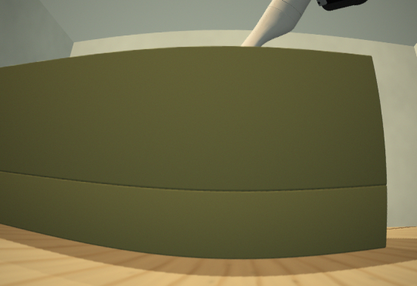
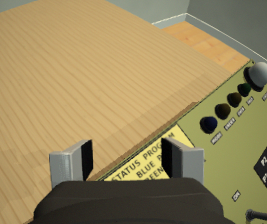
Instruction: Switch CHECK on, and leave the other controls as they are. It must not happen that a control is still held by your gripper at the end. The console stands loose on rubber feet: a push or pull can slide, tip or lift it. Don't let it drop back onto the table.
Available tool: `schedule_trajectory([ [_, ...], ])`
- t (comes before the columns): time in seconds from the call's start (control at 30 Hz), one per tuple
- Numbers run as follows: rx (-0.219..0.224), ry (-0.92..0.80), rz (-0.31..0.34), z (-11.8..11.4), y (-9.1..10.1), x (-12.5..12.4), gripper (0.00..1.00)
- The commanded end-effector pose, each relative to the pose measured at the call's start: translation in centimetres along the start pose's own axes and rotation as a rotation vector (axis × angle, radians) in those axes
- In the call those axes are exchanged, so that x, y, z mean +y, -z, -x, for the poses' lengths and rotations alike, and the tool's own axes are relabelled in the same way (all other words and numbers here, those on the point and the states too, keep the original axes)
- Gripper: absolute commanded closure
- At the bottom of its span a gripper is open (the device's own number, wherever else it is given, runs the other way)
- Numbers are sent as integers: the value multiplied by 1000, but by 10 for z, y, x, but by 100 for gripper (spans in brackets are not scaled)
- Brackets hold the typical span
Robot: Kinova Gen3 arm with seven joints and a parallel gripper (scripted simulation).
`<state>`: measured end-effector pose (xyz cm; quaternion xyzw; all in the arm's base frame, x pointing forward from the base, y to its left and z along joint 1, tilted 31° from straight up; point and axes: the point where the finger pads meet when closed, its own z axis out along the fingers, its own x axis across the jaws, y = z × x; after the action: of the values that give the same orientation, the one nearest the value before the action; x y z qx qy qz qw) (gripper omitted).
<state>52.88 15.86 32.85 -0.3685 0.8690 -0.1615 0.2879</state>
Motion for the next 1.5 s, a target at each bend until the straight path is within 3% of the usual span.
schedule_trajectory([
  [0.0,20,42,-16,-24,-21,-18,0],
  [0.3,-17,233,-3,-80,-70,-42,0],
  [0.53,-80,394,60,-131,-92,-31,0],
  [0.6,-80,394,60,-131,-92,-31,0],
  [0.73,-131,475,108,-157,-94,-13,0],
  [0.87,-134,472,102,-154,-93,-17,0],
  [1.0,-190,544,156,-179,-89,9,0],
  [1.17,-190,544,156,-179,-89,9,0],
  [1.47,-345,661,254,-209,-60,67,0],
])
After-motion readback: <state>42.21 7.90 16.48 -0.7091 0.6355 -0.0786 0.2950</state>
